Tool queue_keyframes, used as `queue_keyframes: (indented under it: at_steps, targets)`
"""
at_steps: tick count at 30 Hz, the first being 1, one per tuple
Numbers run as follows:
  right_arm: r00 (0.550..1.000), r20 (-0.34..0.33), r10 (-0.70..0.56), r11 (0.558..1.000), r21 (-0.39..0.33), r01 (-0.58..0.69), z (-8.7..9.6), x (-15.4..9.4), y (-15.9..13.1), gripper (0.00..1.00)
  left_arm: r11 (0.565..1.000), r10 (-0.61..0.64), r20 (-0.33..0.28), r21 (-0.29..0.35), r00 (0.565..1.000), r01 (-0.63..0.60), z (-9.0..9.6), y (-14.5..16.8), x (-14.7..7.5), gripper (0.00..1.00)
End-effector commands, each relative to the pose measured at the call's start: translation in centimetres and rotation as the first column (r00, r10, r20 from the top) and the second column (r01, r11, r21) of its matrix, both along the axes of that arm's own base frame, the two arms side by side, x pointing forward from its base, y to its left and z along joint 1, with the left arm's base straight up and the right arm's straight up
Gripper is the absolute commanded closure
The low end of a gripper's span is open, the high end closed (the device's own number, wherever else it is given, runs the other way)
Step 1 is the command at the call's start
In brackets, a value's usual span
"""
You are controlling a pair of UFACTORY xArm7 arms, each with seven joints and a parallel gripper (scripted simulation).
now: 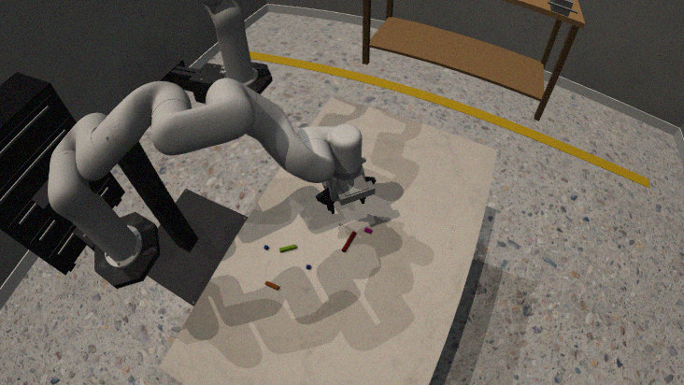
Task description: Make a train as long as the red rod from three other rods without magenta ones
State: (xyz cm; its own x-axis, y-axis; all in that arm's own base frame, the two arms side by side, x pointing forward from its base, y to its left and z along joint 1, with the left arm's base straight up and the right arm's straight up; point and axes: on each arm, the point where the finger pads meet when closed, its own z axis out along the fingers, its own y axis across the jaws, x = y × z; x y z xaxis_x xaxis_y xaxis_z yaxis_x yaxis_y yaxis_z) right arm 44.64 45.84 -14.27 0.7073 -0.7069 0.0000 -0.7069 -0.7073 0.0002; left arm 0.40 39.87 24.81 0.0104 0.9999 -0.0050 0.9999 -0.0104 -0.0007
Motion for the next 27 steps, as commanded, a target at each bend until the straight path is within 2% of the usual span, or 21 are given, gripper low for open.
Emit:
queue_keyframes:
  at_steps: [1, 4, 11, 13, 18, 25, 27]
  targets:
    - [1.000, 0.004, -0.002, 1.000, 0.004, 0.002, 0.3, 0.2, 0.2, 0.00, 1.000, 0.000, 0.001, 0.005, 1.000, 0.000, 0.2, 0.1, 0.0, 0.00]
    - [1.000, 0.004, -0.027, 1.000, 0.004, 0.027, 0.3, 0.3, 0.1, 0.00, 1.000, 0.000, 0.001, 0.005, 1.000, 0.000, 0.2, 0.1, 0.0, 0.00]
    - [0.984, 0.003, -0.177, 0.984, 0.000, 0.177, 0.1, 1.0, -0.4, 0.00, 1.000, 0.000, 0.001, 0.005, 1.000, 0.000, 0.2, 0.1, 0.0, 0.00]
    - [0.960, 0.004, -0.281, 0.960, -0.003, 0.281, 0.1, 1.4, -0.8, 0.00, 1.000, 0.000, 0.001, 0.005, 1.000, 0.000, 0.2, 0.1, 0.0, 0.00]
    - [0.908, 0.005, -0.420, 0.908, -0.006, 0.420, 0.0, 2.0, -1.2, 0.00, 1.000, 0.000, 0.001, 0.005, 1.000, 0.000, 0.2, 0.1, 0.0, 0.00]
    - [0.791, 0.008, -0.611, 0.791, -0.008, 0.612, -0.1, 2.9, -1.8, 0.00, 1.000, 0.000, 0.001, 0.005, 1.000, 0.000, 0.2, 0.1, 0.0, 0.00]
    - [0.791, 0.008, -0.611, 0.791, -0.008, 0.612, -0.1, 2.9, -1.8, 0.00, 1.000, 0.000, 0.001, 0.005, 1.000, 0.000, 0.2, 0.1, 0.0, 0.00]
